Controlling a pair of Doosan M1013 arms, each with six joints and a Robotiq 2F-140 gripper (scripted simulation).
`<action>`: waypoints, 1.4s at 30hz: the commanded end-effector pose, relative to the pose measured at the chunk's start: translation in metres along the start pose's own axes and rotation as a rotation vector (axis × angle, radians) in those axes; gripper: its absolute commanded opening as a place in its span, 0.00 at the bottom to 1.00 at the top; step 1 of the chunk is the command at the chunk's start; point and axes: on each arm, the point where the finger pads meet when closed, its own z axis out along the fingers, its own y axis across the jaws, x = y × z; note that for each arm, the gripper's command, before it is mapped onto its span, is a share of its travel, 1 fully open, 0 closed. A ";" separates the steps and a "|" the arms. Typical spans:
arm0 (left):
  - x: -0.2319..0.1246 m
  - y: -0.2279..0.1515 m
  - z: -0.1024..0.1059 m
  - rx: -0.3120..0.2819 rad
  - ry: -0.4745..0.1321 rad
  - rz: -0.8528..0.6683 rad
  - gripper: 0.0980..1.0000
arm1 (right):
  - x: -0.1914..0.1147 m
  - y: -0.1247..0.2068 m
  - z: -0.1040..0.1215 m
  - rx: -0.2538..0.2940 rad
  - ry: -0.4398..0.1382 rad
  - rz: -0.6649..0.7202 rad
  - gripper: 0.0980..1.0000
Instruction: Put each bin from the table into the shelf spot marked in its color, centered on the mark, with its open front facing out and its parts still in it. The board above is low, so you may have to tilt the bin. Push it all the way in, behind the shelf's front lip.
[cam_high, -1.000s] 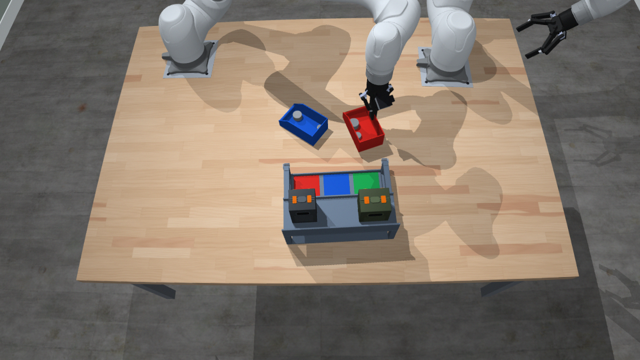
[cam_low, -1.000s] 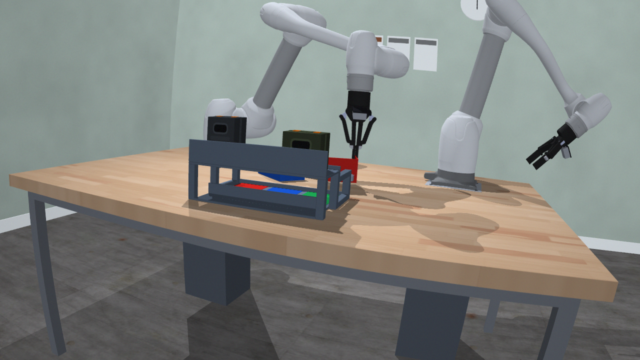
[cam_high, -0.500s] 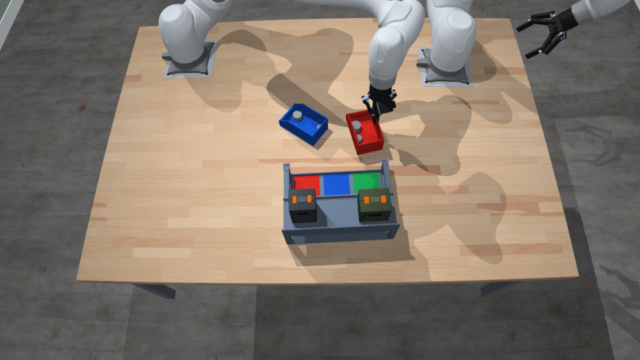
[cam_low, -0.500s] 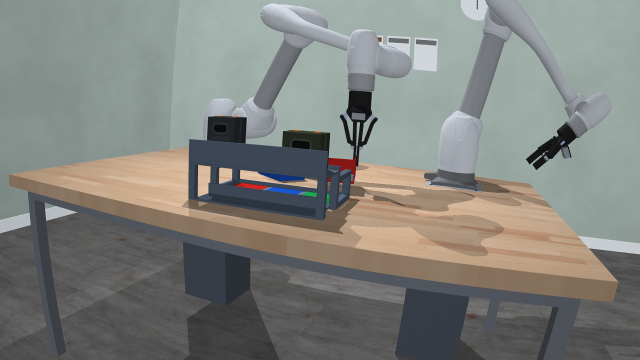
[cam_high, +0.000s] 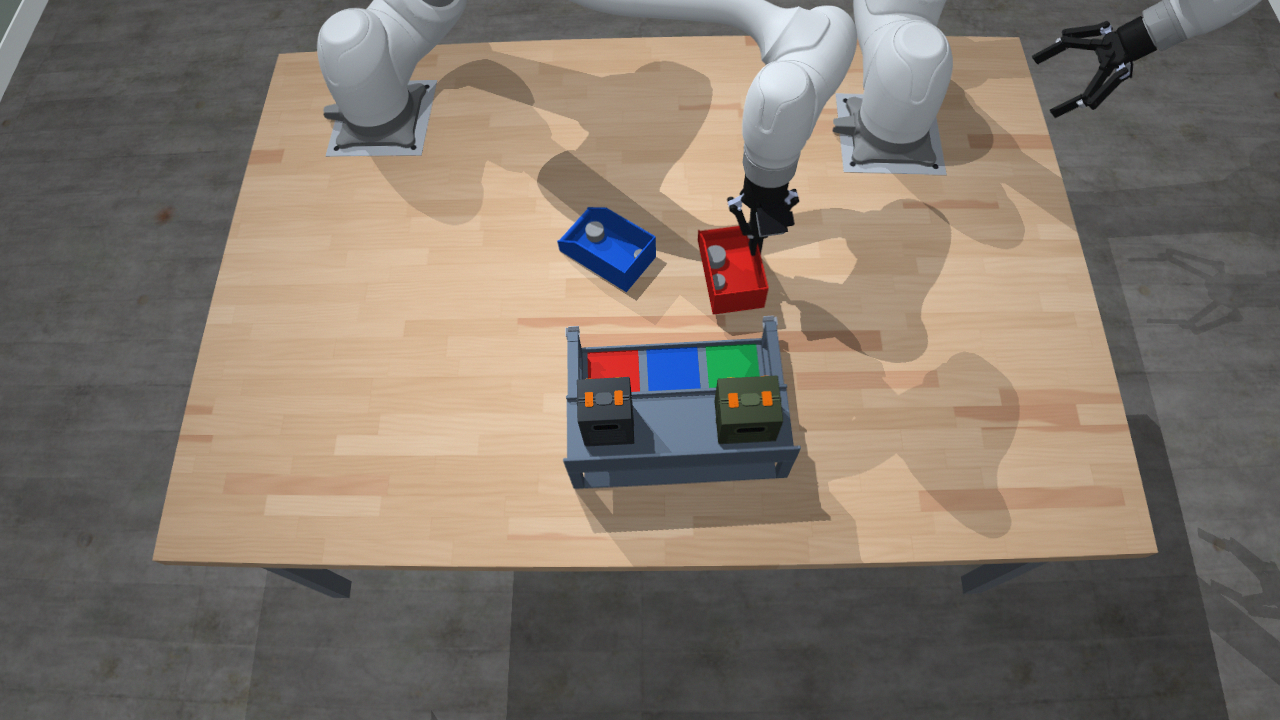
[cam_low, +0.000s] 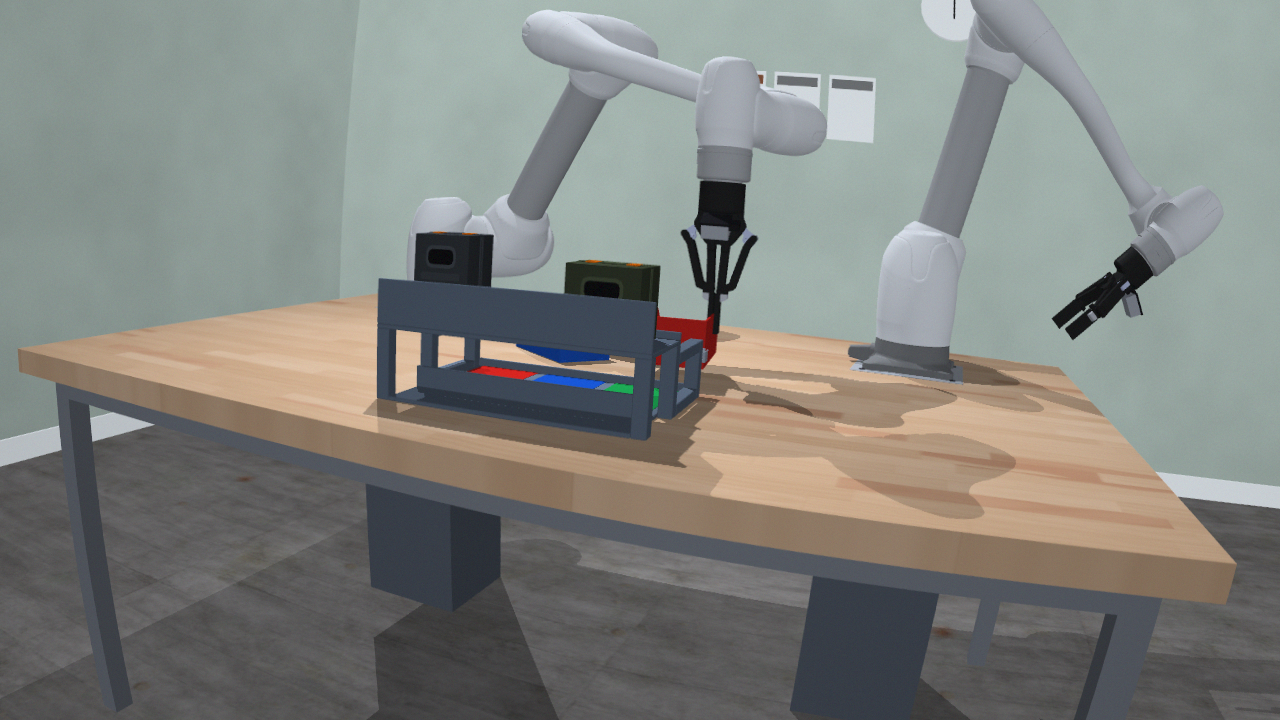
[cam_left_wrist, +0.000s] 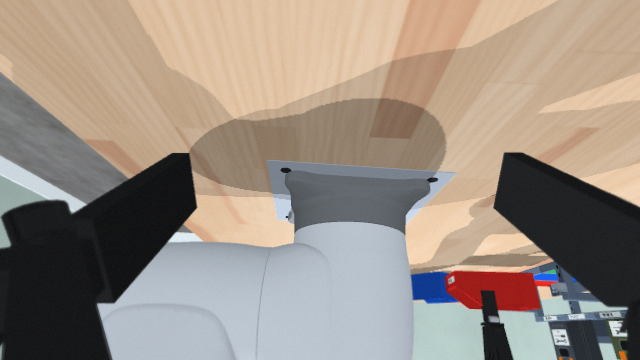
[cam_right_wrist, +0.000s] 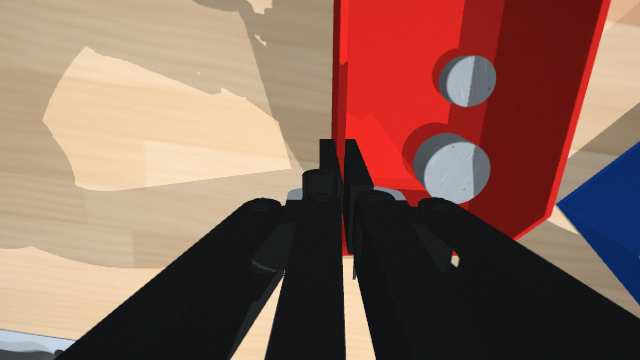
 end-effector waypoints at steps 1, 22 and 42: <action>0.000 0.000 0.000 0.000 0.001 0.000 1.00 | 0.004 -0.001 -0.001 0.001 0.001 0.019 0.00; 0.000 0.000 0.000 0.000 0.001 0.000 1.00 | 0.016 -0.005 -0.002 0.002 0.001 0.084 0.00; 0.000 0.000 0.000 0.000 0.001 0.000 1.00 | 0.017 -0.005 -0.002 0.002 0.001 0.094 0.00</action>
